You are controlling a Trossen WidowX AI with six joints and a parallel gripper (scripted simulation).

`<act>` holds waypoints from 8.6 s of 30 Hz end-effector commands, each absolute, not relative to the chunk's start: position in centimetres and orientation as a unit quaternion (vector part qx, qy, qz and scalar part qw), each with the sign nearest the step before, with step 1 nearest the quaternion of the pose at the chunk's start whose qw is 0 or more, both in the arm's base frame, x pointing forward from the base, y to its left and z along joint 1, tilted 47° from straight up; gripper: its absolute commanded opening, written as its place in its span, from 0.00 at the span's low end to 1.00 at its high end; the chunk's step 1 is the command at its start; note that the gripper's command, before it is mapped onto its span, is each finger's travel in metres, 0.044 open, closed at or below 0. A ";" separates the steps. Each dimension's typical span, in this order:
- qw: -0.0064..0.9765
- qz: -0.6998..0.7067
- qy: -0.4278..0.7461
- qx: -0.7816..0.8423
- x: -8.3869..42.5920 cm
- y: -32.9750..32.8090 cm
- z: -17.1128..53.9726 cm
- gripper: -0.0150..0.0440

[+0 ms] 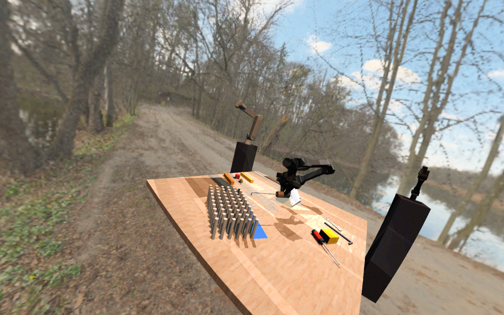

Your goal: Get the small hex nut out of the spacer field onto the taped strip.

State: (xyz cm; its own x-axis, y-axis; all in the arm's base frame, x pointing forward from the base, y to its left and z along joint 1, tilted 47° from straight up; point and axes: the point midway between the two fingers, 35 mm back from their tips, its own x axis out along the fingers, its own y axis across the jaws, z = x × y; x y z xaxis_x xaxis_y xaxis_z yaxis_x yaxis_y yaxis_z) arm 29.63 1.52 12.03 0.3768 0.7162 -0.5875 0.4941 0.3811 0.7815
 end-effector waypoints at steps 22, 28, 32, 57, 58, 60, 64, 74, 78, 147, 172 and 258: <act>0.621 0.088 0.546 0.555 29.6 10.3 4.1 0.25; 0.618 0.092 0.544 0.560 29.0 11.4 3.5 0.25; 0.618 0.092 0.544 0.560 29.1 11.3 3.5 0.25; 0.619 0.092 0.544 0.559 30.3 10.9 3.1 0.25; 0.619 0.092 0.544 0.559 30.4 10.9 3.0 0.25; 0.619 0.093 0.544 0.559 30.5 10.8 3.0 0.25; 0.619 0.093 0.543 0.559 30.7 10.8 2.9 0.25; 0.620 0.093 0.543 0.559 31.2 10.6 2.8 0.25; 0.620 0.093 0.543 0.559 31.4 10.5 2.7 0.25; 0.621 0.094 0.542 0.558 35.0 9.0 1.2 0.25; 0.622 0.094 0.542 0.558 36.4 8.4 0.6 0.25; 0.623 0.094 0.541 0.557 40.9 6.4 -1.2 0.25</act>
State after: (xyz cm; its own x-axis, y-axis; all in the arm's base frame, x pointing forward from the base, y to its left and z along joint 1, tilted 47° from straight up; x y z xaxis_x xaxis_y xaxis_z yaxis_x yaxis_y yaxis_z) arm 40.57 6.68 -1.12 0.3931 0.7201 -0.5718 0.4901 0.3621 0.7929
